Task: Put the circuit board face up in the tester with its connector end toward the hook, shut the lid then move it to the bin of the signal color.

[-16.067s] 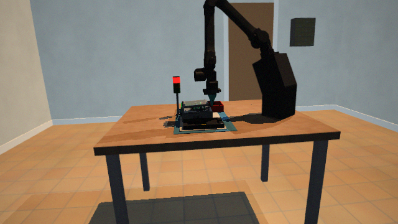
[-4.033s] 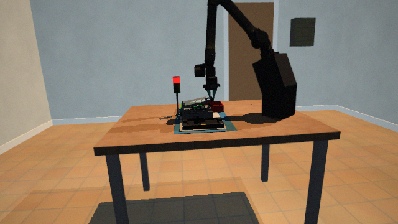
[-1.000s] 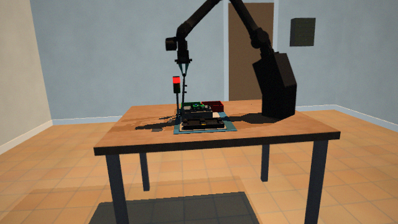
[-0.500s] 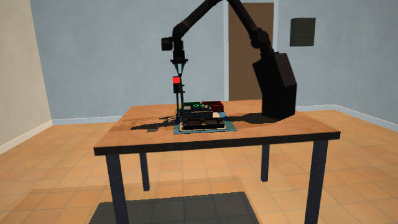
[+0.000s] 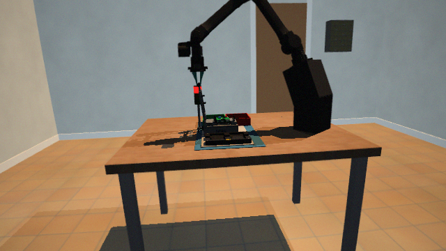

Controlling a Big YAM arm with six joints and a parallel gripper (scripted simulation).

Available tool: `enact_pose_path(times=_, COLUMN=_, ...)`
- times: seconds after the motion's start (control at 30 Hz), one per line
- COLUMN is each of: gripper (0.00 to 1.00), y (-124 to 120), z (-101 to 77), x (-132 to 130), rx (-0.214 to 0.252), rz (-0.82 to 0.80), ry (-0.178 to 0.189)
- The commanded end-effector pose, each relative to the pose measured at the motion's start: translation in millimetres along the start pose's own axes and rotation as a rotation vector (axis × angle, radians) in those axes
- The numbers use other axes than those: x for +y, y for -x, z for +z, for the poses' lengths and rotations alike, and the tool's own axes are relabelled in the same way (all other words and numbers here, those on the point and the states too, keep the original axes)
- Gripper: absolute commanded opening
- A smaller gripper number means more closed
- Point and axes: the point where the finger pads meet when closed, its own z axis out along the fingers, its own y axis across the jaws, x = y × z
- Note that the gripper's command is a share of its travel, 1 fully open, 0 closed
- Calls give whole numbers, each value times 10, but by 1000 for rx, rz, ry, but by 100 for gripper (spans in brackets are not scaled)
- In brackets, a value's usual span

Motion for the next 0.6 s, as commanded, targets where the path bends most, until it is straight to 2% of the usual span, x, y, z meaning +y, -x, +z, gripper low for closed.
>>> enact_pose_path(times=0.0, gripper=0, y=-73, z=-4, x=-294, rx=-7, rz=18, ry=-39)
enact_pose_path(times=0.57, gripper=0, y=-74, z=1, x=-342, rx=-7, rz=19, ry=-42)
